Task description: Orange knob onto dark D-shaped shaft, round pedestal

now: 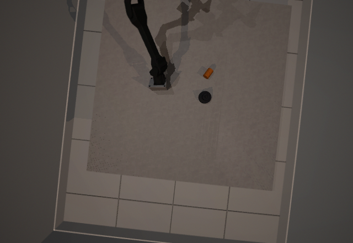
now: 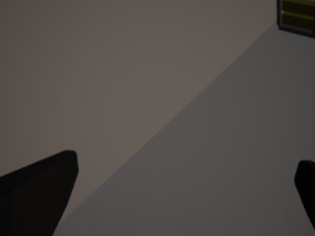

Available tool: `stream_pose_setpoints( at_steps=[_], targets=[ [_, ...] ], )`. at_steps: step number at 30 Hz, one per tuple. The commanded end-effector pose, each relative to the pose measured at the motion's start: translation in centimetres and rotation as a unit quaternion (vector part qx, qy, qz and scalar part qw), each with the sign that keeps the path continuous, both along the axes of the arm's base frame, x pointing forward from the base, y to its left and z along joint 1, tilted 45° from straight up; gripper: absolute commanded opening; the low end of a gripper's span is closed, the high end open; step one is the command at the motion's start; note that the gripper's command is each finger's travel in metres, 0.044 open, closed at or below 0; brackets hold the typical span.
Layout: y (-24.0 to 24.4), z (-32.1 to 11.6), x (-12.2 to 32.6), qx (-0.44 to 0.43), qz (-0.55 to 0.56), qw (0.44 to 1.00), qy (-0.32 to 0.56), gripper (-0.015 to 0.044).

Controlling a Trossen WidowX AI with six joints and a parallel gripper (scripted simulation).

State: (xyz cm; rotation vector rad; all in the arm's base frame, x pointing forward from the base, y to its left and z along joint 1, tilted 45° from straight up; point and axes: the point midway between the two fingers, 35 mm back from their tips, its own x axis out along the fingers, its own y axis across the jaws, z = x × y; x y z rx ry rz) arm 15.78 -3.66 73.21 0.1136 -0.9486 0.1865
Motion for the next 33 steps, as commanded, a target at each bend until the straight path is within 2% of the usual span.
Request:
stream_pose_setpoints(
  at_steps=[1, 10, 19, 26, 33],
  targets=[
    [-3.1, -3.1, 6.2, 0.025, -0.016, 0.996, 0.083, 0.044],
    [-6.6, -11.8, 16.5, 0.039, -0.061, 0.965, 0.254, 0.044],
    [-7.6, -23.4, 24.6, -0.023, -0.08, 0.895, 0.439, 0.044],
    [-6.5, -33.9, 28.3, -0.104, -0.056, 0.81, 0.575, 0.044],
    [-3.8, -45.1, 29.0, -0.208, 0.011, 0.694, 0.689, 0.044]
  ],
)
